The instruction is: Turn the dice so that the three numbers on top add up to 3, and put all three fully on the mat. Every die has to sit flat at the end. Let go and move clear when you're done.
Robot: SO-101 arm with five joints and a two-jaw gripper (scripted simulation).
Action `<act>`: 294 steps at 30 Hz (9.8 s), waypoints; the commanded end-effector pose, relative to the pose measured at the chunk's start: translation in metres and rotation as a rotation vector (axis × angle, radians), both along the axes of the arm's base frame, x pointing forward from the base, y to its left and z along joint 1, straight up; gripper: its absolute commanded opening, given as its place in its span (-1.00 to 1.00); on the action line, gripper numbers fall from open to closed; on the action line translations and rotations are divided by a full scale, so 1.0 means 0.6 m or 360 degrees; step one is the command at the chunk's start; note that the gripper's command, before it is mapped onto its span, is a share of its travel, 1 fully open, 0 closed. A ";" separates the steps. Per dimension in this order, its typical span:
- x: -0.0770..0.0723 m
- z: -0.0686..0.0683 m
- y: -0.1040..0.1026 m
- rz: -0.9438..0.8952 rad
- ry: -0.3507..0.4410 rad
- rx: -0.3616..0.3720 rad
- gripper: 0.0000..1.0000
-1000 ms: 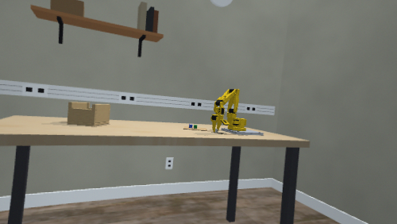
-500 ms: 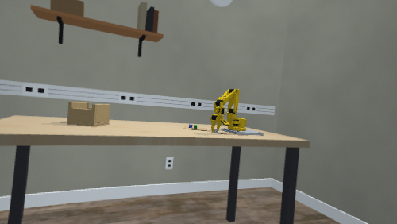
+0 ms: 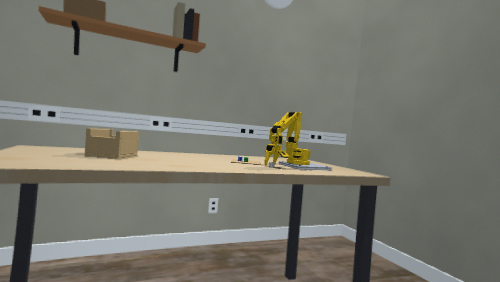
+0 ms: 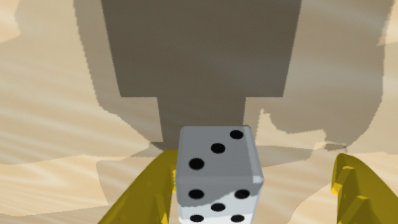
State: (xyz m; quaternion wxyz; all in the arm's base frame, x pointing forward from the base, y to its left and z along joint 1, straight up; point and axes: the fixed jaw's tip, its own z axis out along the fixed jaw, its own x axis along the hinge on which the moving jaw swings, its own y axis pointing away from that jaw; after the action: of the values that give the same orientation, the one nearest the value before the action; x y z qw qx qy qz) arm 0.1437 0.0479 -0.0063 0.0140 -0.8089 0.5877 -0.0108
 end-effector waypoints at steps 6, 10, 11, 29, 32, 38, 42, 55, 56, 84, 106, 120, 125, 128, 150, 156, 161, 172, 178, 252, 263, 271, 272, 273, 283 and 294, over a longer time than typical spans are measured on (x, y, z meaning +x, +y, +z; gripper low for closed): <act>-0.007 -0.001 -0.001 0.0025 0.0037 -0.0011 -0.41; -0.005 0.013 0.000 0.0025 0.0037 -0.0011 -0.41; -0.004 0.018 0.000 0.0025 0.0037 -0.0011 -0.41; -0.008 0.092 -0.001 0.0025 0.0037 -0.0011 -0.41; -0.009 0.093 -0.001 0.0025 0.0037 -0.0011 -0.41; -0.009 0.093 -0.001 0.0025 0.0037 -0.0011 -0.41; -0.009 0.093 -0.001 0.0025 0.0037 -0.0011 -0.41; -0.007 0.094 -0.001 0.0025 0.0023 -0.0006 -0.41; -0.007 0.096 0.000 0.0025 0.0010 -0.0002 -0.41; 0.022 0.200 0.009 0.0025 -0.0717 0.0242 -0.44; 0.022 0.199 0.015 -0.0236 -0.0630 0.0291 -0.44; 0.025 0.197 0.027 -0.0810 -0.0443 0.0355 -0.44; 0.028 0.195 0.034 -0.1112 -0.0350 0.0365 -0.44; 0.030 0.194 0.037 -0.1298 -0.0296 0.0364 -0.44; 0.042 0.182 0.057 -0.2286 -0.0060 0.0272 -0.44; 0.043 0.180 0.059 -0.2379 -0.0043 0.0257 -0.44; 0.044 0.179 0.060 -0.2441 -0.0033 0.0246 -0.44; 0.044 0.179 0.060 -0.2459 -0.0029 0.0241 -0.44; 0.042 0.163 0.059 -0.2463 0.0010 0.0143 -0.44; 0.004 0.016 0.042 -0.2462 0.0301 -0.0601 -0.44; 0.004 0.005 0.042 -0.2462 0.0301 -0.0601 -0.44; 0.004 0.004 0.042 -0.2462 0.0301 -0.0601 -0.44; 0.004 0.004 0.042 -0.2462 0.0301 -0.0601 -0.44; 0.004 0.004 0.042 -0.2462 0.0301 -0.0601 -0.44; 0.004 0.004 0.040 -0.2463 0.0305 -0.0600 -0.48; 0.006 0.004 0.035 -0.2465 0.0319 -0.0597 -0.59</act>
State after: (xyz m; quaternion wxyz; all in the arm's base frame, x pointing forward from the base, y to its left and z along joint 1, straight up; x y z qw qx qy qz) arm 0.1510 0.0727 -0.0001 -0.1732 -0.1572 0.9713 -0.0434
